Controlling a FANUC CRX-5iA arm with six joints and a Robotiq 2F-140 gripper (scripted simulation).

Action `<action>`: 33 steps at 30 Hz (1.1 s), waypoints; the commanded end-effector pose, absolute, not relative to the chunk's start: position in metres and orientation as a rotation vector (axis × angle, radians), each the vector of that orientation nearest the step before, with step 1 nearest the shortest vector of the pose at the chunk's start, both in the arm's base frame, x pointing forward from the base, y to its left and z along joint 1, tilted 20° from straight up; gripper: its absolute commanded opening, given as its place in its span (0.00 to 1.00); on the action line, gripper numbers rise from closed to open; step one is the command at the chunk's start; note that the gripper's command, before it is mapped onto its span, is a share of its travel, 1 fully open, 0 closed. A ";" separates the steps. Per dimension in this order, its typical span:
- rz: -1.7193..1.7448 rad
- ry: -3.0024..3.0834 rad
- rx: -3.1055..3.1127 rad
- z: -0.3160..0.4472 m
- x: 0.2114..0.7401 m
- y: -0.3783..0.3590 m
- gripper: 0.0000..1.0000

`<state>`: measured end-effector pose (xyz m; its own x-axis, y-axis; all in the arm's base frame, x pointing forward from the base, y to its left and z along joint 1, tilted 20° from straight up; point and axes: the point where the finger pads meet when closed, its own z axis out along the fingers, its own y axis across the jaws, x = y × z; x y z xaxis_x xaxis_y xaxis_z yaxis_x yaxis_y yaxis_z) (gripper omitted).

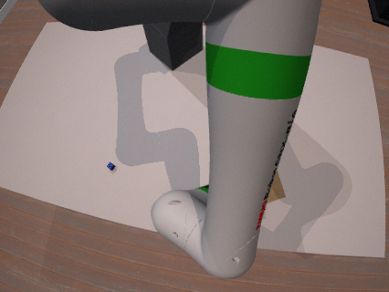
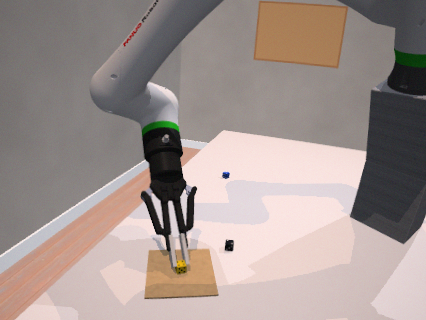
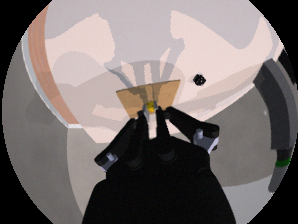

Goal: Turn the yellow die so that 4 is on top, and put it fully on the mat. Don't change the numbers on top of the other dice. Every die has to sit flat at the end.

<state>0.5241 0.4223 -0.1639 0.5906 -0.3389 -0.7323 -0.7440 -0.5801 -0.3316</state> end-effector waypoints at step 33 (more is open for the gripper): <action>0.824 0.855 -2.183 -0.164 0.524 0.422 0.40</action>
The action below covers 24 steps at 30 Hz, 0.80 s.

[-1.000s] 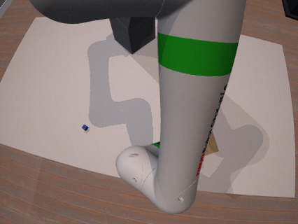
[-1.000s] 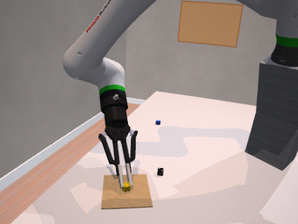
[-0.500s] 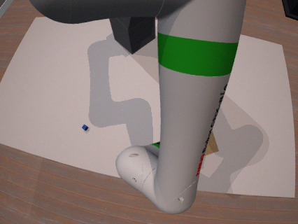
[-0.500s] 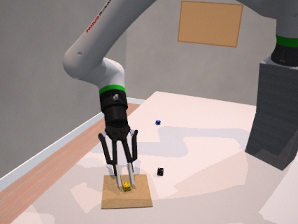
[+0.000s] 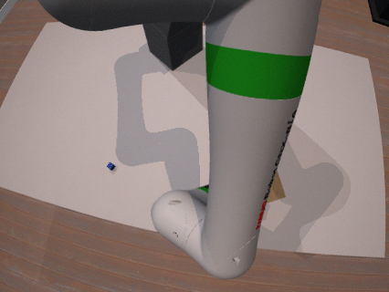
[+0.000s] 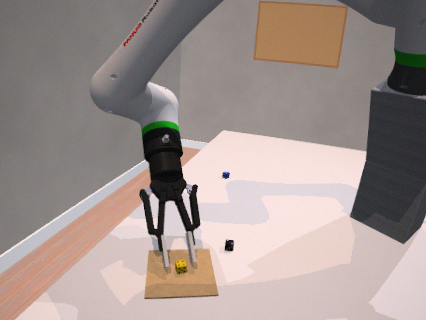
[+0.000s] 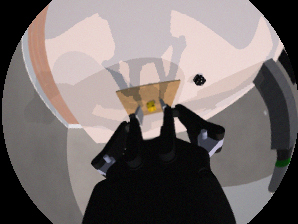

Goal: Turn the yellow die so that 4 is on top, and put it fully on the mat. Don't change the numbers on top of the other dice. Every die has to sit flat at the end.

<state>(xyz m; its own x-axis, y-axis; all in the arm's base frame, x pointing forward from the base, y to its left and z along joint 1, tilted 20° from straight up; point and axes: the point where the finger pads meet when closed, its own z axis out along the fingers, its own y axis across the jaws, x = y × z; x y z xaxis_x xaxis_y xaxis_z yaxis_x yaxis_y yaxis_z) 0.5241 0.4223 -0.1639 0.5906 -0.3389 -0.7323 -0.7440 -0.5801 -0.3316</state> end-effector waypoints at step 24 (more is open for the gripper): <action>0.824 0.855 -2.183 -0.135 0.518 0.414 0.40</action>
<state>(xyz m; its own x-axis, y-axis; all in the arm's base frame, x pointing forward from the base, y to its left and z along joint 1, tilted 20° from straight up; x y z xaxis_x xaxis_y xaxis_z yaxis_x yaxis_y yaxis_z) 0.5189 0.4148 -0.1391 0.5906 -0.3387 -0.7324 -0.7440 -0.5802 -0.3316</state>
